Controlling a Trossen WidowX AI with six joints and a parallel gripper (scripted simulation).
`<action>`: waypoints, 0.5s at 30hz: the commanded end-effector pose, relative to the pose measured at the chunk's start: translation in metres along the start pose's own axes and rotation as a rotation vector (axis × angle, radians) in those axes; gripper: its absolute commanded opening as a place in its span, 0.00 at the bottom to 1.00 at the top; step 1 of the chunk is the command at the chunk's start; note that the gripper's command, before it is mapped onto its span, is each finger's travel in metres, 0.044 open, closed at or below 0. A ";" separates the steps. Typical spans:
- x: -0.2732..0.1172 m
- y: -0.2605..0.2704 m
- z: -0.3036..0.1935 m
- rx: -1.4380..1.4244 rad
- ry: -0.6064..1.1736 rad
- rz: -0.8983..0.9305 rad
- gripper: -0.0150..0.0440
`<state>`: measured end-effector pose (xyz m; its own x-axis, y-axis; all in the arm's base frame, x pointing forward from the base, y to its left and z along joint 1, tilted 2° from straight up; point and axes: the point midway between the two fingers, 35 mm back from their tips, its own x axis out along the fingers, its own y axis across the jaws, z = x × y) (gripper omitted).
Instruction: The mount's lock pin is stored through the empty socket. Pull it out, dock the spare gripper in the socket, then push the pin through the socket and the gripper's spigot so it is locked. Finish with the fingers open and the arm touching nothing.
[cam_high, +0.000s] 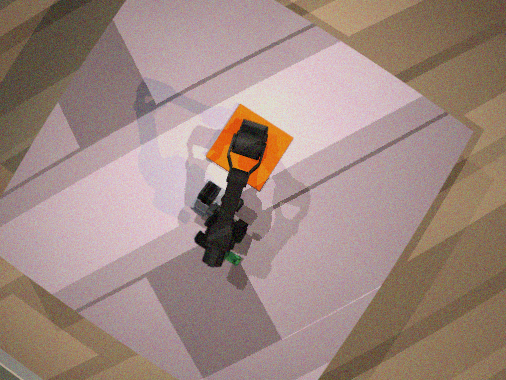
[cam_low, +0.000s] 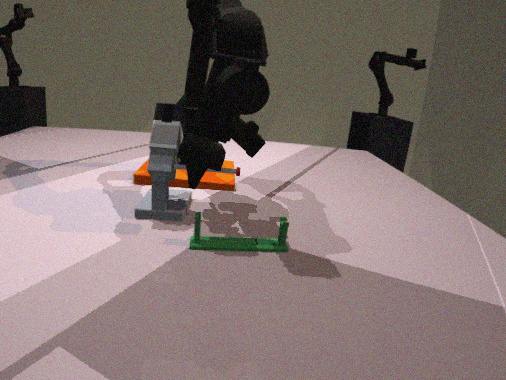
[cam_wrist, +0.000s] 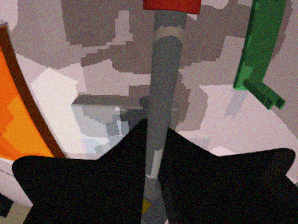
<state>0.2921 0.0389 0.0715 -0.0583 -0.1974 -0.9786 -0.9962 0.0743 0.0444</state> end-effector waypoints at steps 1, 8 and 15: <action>0.000 -0.001 -0.003 0.000 0.000 -0.001 0.25; 0.001 -0.001 -0.007 -0.001 0.000 0.002 0.25; 0.001 0.000 -0.006 -0.001 -0.001 0.005 0.52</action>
<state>0.2917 0.0329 0.0712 -0.0634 -0.1959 -0.9786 -0.9960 0.0746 0.0496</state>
